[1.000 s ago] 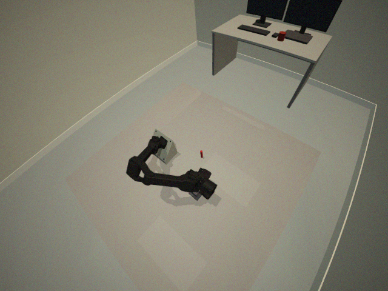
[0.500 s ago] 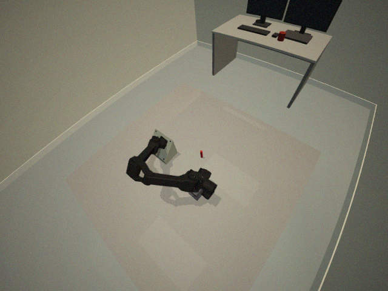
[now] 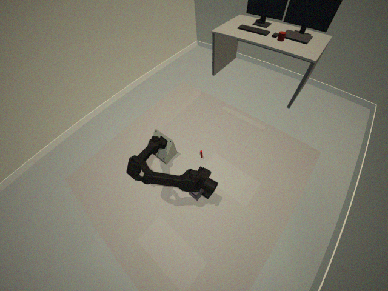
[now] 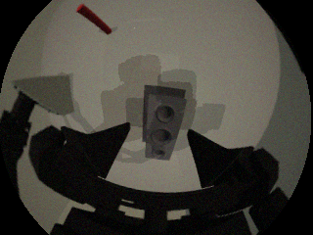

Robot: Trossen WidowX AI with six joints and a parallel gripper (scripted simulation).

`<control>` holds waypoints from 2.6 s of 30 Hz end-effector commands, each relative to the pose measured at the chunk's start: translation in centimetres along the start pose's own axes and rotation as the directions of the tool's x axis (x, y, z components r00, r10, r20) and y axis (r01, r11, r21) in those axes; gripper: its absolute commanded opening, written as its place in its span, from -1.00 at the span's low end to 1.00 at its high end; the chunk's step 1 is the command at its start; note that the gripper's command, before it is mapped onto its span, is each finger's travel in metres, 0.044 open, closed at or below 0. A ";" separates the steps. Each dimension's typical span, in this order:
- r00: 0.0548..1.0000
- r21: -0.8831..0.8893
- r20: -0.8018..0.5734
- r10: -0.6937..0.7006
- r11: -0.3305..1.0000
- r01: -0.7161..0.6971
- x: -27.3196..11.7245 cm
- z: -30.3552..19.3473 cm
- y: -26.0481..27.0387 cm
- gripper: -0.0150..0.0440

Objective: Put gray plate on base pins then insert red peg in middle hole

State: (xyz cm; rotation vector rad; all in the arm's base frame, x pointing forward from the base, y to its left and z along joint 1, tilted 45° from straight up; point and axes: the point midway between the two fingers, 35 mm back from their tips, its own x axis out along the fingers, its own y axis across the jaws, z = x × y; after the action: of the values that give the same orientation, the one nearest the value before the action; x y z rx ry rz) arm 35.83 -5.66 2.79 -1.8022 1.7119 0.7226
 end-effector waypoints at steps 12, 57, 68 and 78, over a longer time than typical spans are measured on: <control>1.000 0.001 0.003 -0.022 1.000 0.022 -10.1 0.4 -0.4 1.00; 1.000 0.672 0.019 -0.019 -0.740 -0.026 -9.7 18.0 11.8 1.00; 1.000 0.466 0.013 -0.018 -0.884 -0.022 -9.5 18.7 13.0 1.00; 1.000 0.466 0.013 -0.018 -0.884 -0.022 -9.5 18.7 13.0 1.00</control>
State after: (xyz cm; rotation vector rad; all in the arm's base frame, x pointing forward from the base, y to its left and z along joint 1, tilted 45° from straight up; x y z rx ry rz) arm 22.78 13.81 -3.60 0.1915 0.9507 -1.1627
